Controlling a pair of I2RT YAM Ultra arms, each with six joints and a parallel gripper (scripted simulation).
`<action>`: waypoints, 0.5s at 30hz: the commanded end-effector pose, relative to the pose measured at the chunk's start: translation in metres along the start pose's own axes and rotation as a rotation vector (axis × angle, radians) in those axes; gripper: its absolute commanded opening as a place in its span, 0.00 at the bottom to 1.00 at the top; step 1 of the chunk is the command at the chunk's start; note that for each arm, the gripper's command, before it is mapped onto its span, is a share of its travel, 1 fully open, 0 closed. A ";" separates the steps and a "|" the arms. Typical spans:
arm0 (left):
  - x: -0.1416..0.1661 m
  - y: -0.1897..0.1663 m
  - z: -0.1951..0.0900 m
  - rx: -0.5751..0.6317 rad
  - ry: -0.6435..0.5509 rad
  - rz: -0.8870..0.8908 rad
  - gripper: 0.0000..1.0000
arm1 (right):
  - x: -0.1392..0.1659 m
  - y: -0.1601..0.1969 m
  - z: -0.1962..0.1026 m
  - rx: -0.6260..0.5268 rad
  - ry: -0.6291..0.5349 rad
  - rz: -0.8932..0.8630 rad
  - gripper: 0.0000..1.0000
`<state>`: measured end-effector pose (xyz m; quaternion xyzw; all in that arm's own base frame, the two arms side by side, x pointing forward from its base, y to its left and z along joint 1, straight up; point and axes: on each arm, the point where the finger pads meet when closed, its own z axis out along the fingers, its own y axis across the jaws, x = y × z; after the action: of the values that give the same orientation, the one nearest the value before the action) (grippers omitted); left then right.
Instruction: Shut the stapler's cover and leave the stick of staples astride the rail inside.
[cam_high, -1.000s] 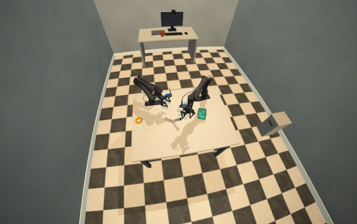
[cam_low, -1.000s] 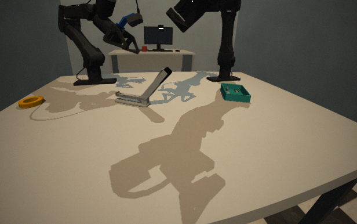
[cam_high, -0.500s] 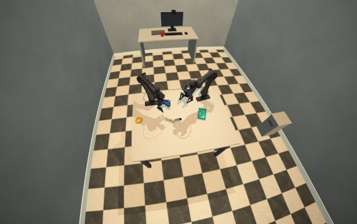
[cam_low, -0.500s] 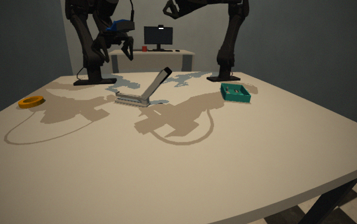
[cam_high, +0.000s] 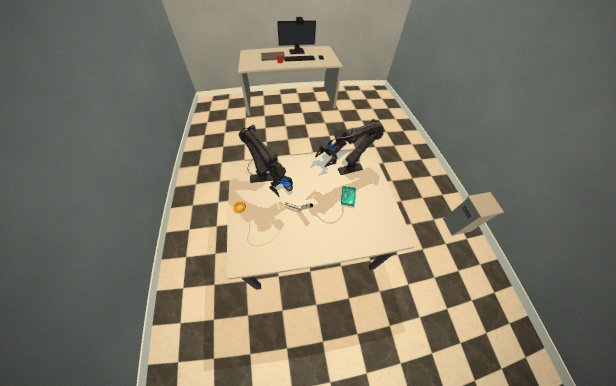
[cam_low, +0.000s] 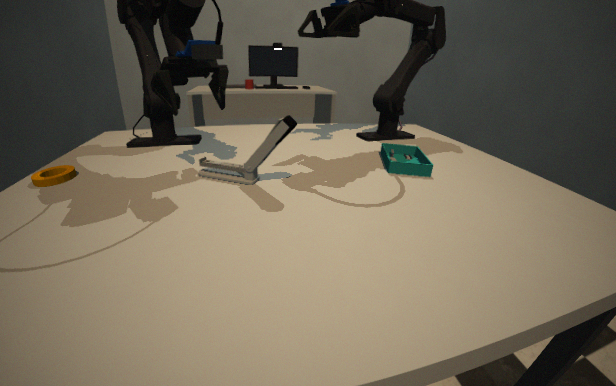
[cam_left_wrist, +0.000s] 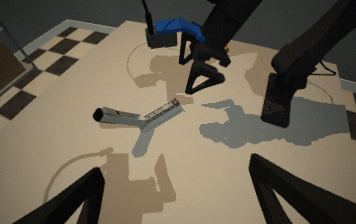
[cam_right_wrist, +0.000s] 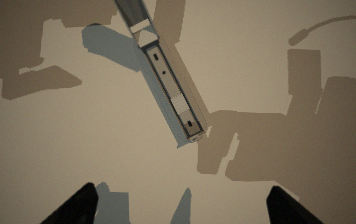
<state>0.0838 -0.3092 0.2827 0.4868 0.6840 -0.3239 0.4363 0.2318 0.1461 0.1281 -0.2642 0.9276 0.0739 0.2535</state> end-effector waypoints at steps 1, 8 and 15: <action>-0.004 -0.007 -0.015 0.031 -0.031 -0.027 1.00 | -0.016 -0.005 -0.007 0.015 -0.034 0.018 1.00; -0.008 -0.007 -0.017 0.026 -0.043 -0.026 1.00 | -0.016 -0.005 -0.007 0.015 -0.034 0.018 1.00; 0.001 0.004 -0.023 -0.014 0.019 -0.038 1.00 | -0.018 0.002 -0.008 0.009 -0.007 0.013 1.00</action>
<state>0.0774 -0.3001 0.2753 0.4867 0.6945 -0.3244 0.4190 0.2294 0.1442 0.1268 -0.2587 0.9323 0.0710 0.2426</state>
